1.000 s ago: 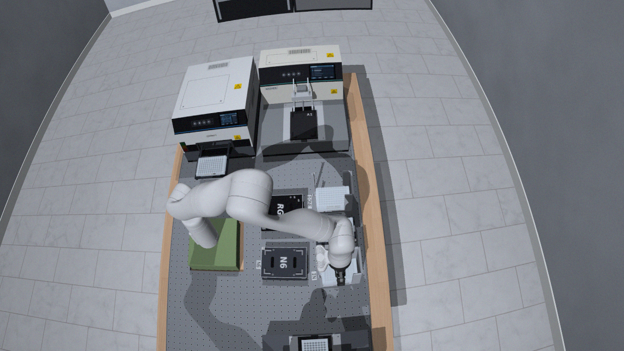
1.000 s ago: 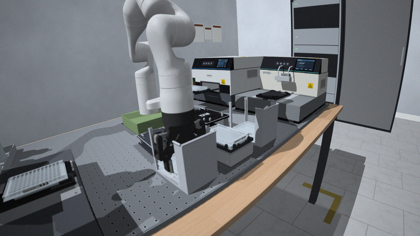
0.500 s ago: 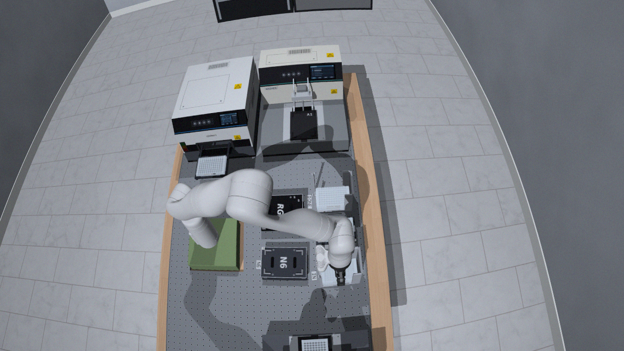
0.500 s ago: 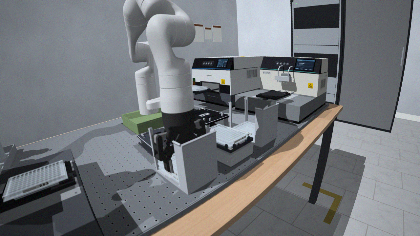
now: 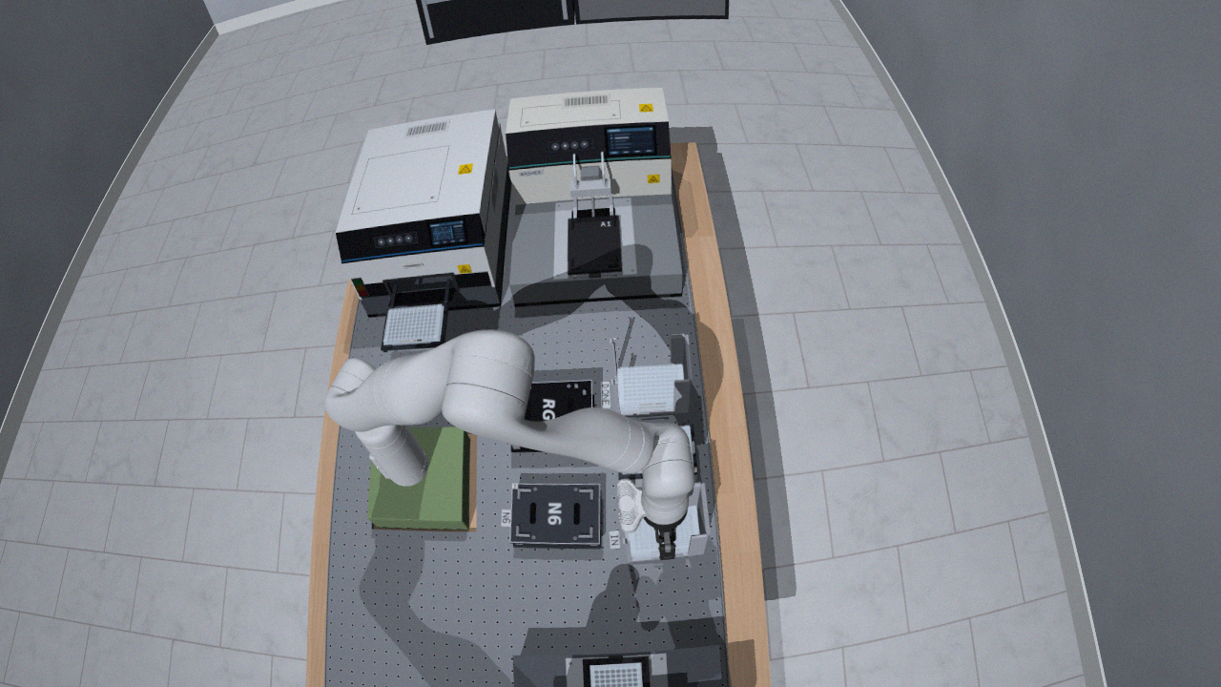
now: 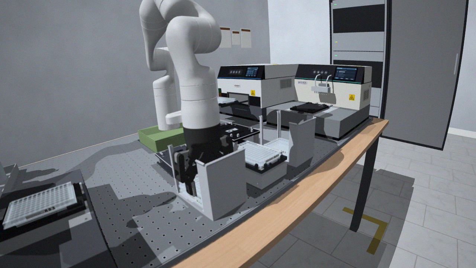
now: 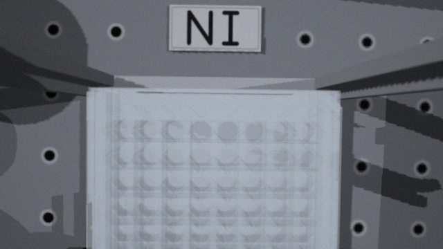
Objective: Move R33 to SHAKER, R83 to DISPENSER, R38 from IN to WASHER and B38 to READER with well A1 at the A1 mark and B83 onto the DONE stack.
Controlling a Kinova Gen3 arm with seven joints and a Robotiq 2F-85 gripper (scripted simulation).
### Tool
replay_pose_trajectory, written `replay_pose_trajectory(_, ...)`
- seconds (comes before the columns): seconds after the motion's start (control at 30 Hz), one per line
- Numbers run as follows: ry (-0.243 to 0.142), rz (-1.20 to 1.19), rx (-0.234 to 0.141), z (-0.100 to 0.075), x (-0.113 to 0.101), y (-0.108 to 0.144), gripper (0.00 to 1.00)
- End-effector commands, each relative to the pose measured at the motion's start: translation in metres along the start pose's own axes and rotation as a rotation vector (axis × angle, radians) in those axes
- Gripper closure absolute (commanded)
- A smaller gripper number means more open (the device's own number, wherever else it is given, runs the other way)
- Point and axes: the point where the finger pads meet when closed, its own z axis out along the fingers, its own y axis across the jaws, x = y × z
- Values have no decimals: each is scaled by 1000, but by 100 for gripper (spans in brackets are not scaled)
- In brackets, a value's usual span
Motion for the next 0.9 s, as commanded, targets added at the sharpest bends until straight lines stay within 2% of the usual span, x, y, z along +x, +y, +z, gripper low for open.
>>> replay_pose_trajectory(0.0,0,1,0,1,0,0,6)
replay_pose_trajectory(0.87,2,4,-2,-9,1,1,6)
